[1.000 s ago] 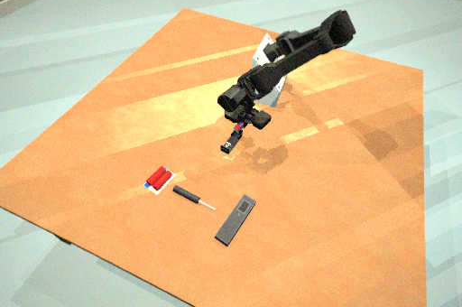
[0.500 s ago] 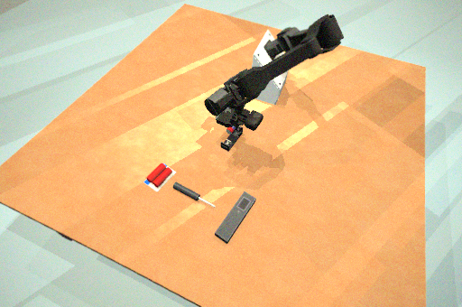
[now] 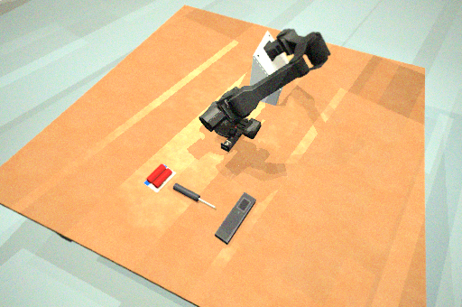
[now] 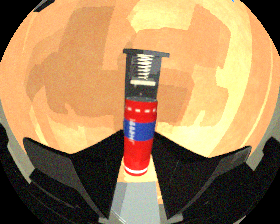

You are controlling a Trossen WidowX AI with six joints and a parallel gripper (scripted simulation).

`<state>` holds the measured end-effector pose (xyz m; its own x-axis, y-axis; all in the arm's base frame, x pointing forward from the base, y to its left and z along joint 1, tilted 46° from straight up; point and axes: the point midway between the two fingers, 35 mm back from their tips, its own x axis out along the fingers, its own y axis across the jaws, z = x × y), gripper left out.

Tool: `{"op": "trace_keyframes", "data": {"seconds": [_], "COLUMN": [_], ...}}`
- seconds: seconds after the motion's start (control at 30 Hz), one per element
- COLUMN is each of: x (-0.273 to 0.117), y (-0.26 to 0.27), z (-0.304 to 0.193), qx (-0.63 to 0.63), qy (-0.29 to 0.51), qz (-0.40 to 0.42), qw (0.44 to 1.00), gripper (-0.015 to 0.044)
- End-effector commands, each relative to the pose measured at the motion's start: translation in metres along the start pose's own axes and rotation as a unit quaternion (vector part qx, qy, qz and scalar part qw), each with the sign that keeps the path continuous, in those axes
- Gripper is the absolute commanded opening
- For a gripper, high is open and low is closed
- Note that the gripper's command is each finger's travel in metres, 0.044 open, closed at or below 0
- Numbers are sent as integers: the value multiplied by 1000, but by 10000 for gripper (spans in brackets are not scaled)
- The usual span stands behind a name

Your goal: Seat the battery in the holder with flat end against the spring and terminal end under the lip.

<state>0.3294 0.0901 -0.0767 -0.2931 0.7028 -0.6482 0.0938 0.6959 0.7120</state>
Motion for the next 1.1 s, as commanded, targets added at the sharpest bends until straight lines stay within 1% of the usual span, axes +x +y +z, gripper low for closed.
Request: {"op": "trace_keyframes", "data": {"seconds": [0.0,1.07], "x": [1,8], "y": [-1,-1], "z": [2,12], "qx": [-1,-1], "qy": [8,81], "qz": [-1,-3], "qw": [1000,997], "gripper": [80,80]}}
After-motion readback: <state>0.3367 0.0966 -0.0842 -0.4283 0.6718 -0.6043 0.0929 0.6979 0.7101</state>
